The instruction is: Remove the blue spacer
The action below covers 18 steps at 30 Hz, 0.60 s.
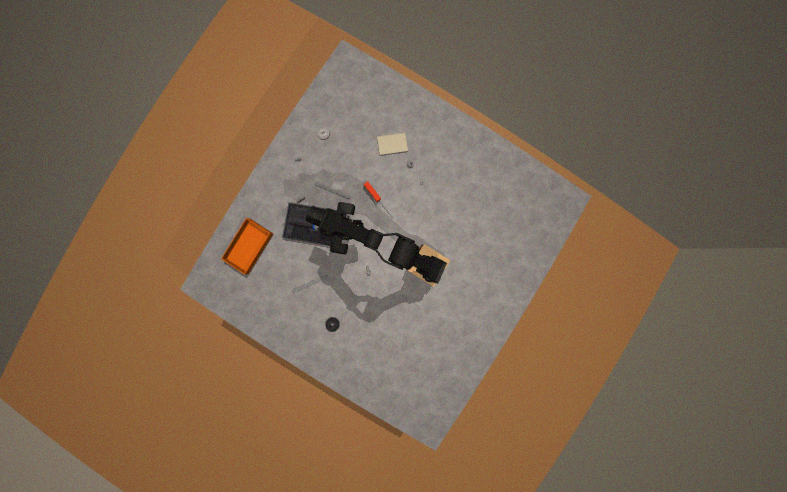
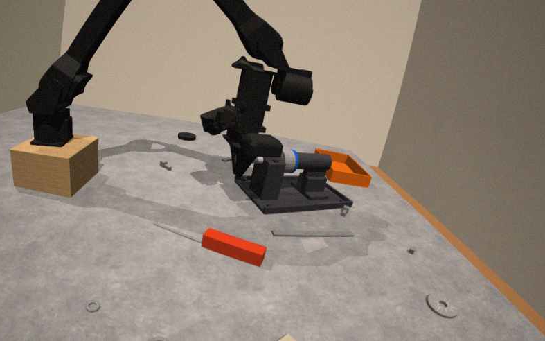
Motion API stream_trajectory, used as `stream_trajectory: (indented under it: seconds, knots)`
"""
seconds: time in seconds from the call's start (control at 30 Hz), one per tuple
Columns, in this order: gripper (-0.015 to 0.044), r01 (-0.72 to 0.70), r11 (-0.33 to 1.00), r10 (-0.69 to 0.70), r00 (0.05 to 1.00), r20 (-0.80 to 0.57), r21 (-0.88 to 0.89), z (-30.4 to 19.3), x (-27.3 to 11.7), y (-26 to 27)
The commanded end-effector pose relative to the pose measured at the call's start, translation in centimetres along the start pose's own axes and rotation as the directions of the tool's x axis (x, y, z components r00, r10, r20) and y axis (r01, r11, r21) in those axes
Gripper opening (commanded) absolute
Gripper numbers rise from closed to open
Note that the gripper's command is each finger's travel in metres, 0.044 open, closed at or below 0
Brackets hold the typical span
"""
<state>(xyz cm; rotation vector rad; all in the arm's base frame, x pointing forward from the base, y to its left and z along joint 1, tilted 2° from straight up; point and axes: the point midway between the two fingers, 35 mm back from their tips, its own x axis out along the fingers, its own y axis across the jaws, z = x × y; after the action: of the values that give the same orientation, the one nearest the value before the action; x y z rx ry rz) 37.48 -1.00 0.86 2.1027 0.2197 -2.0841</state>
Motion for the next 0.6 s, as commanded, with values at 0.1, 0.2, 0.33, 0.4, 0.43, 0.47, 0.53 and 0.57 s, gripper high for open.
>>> stream_trajectory:
  seconds: [0.1,0.2,0.33,0.4,0.43,0.47,0.53,0.57]
  knots:
    - [0.0,-0.002,1.0,0.002,1.0,0.002,-0.004,0.15,0.0,0.02]
    - [0.0,-0.002,1.0,0.002,1.0,0.003,-0.004,0.18,0.0,0.02]
    - [0.0,-0.002,1.0,0.002,1.0,0.003,-0.004,0.21,0.01,0.02]
    - [0.0,-0.002,1.0,0.002,1.0,0.003,-0.004,0.23,0.01,0.02]
    - [0.0,-0.002,1.0,0.002,1.0,0.003,-0.004,0.24,0.01,0.02]
    - [0.0,-0.002,1.0,0.002,1.0,0.003,-0.004,0.25,0.01,0.02]
    - [0.0,-0.002,1.0,0.002,1.0,0.003,-0.004,0.27,0.01,0.03]
    - [0.0,-0.002,1.0,0.002,1.0,0.003,-0.004,0.28,0.01,0.03]
